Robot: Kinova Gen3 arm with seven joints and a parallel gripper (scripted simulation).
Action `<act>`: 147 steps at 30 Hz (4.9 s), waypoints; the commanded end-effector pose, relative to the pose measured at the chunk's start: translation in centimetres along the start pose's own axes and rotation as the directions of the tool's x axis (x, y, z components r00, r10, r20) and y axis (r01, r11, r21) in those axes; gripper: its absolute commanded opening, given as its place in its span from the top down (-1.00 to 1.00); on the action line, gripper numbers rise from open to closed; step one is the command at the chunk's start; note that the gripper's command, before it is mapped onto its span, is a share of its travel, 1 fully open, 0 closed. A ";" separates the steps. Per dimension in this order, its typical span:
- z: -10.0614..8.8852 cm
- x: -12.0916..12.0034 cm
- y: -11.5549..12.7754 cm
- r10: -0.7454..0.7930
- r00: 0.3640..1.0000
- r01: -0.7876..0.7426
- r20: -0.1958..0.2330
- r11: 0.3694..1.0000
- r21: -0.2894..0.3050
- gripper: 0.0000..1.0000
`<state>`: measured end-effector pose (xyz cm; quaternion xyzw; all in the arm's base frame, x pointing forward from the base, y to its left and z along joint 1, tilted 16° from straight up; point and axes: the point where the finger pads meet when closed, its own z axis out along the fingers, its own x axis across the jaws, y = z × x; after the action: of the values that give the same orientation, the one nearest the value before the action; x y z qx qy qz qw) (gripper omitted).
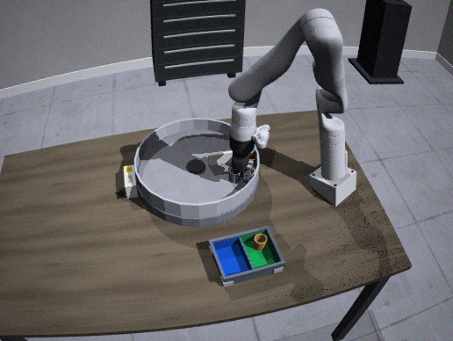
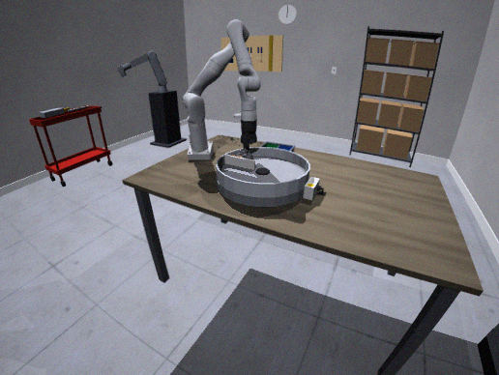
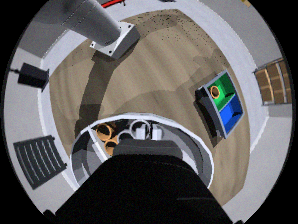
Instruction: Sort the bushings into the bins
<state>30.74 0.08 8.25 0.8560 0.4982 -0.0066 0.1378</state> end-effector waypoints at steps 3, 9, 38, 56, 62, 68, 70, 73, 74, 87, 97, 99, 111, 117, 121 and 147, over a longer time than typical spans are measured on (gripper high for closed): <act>-0.1 0.0 0.0 0.000 1.000 0.000 -0.001 1.000 -0.001 1.00; -0.3 0.0 0.0 -0.001 1.000 0.001 -0.001 1.000 -0.001 1.00; -1.2 0.0 0.0 -0.001 1.000 0.001 -0.001 1.000 -0.001 1.00; -1.8 0.0 0.0 -0.001 1.000 0.001 -0.001 1.000 -0.001 1.00; -1.9 0.0 0.0 0.000 1.000 0.000 -0.001 1.000 -0.001 1.00; -2.1 0.0 0.0 0.000 1.000 0.000 -0.001 1.000 -0.001 1.00; -2.1 0.0 0.0 0.000 1.000 0.000 -0.001 1.000 -0.001 1.00; -2.3 0.0 0.0 0.000 1.000 0.000 -0.001 1.000 0.000 1.00; -2.4 0.0 0.0 0.000 1.000 0.000 -0.001 1.000 0.000 1.00; -2.7 0.0 0.0 0.000 1.000 0.000 -0.001 1.000 0.000 1.00; -3.0 0.0 0.0 -0.001 1.000 0.001 -0.001 1.000 -0.001 1.00; -3.0 0.0 0.0 -0.001 1.000 0.001 -0.001 1.000 -0.001 1.00; -3.3 0.0 0.0 -0.001 1.000 0.001 -0.001 1.000 -0.001 1.00; -3.6 0.0 0.0 -0.001 1.000 0.001 -0.001 1.000 -0.001 1.00; -3.6 0.0 0.0 -0.001 1.000 0.001 -0.001 1.000 -0.001 1.00; -8.9 0.0 0.0 -0.001 1.000 0.001 -0.001 1.000 -0.001 1.00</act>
<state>29.62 2.14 16.79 0.8565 0.4973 -0.0067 0.1378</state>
